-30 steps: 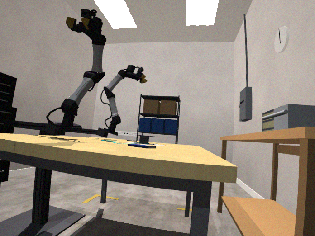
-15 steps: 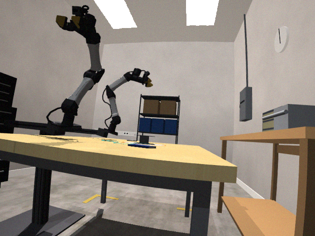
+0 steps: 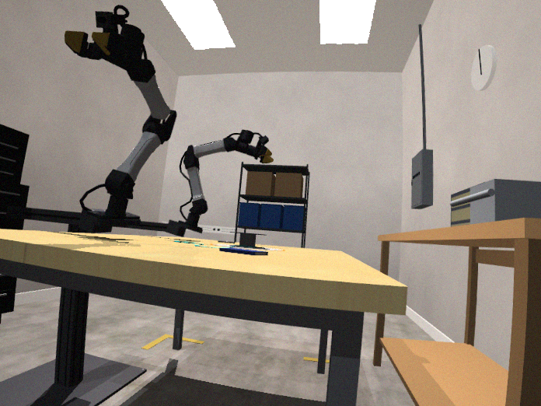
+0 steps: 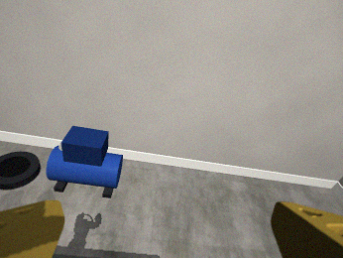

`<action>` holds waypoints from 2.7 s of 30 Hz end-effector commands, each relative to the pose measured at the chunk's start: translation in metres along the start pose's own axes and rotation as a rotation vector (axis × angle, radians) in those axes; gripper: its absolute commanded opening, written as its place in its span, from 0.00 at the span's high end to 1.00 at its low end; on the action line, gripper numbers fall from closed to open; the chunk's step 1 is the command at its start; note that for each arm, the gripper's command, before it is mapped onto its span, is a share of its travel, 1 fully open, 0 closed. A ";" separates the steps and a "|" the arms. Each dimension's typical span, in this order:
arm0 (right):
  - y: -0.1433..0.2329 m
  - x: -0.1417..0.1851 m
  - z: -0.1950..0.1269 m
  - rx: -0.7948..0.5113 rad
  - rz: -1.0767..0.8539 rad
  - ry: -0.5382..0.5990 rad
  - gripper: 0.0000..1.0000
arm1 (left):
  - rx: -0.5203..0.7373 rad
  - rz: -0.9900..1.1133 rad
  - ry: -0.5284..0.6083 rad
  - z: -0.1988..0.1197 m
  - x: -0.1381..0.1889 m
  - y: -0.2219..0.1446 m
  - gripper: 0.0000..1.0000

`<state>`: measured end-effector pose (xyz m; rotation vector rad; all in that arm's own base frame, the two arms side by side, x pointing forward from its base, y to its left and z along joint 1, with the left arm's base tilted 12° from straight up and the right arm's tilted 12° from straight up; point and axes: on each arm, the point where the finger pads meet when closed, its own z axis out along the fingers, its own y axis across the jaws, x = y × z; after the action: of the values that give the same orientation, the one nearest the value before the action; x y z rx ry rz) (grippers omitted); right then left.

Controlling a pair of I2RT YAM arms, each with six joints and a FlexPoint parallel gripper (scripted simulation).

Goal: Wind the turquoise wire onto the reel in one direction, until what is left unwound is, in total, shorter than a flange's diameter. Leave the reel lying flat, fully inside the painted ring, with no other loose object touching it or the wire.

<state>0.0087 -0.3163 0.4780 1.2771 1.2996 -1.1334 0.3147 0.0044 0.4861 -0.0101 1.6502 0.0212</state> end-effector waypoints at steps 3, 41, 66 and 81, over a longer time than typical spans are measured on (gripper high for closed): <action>-0.002 0.002 0.026 0.000 -0.006 -0.113 0.00 | 0.020 -0.007 -0.079 0.028 0.010 -0.005 0.00; -0.002 0.069 0.067 0.000 -0.006 -0.113 0.00 | 0.020 -0.007 -0.079 0.067 0.079 -0.006 0.00; 0.056 0.094 0.077 -0.143 0.034 -0.019 0.04 | 0.020 -0.007 -0.079 0.067 0.079 -0.006 0.00; 0.264 0.200 0.015 -0.609 0.039 0.375 0.19 | 0.020 -0.007 -0.079 0.067 0.079 -0.006 0.00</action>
<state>0.2576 -0.3138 0.2933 1.0089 1.6899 -0.4833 0.3719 0.0047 0.4050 -0.0103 1.5698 0.0209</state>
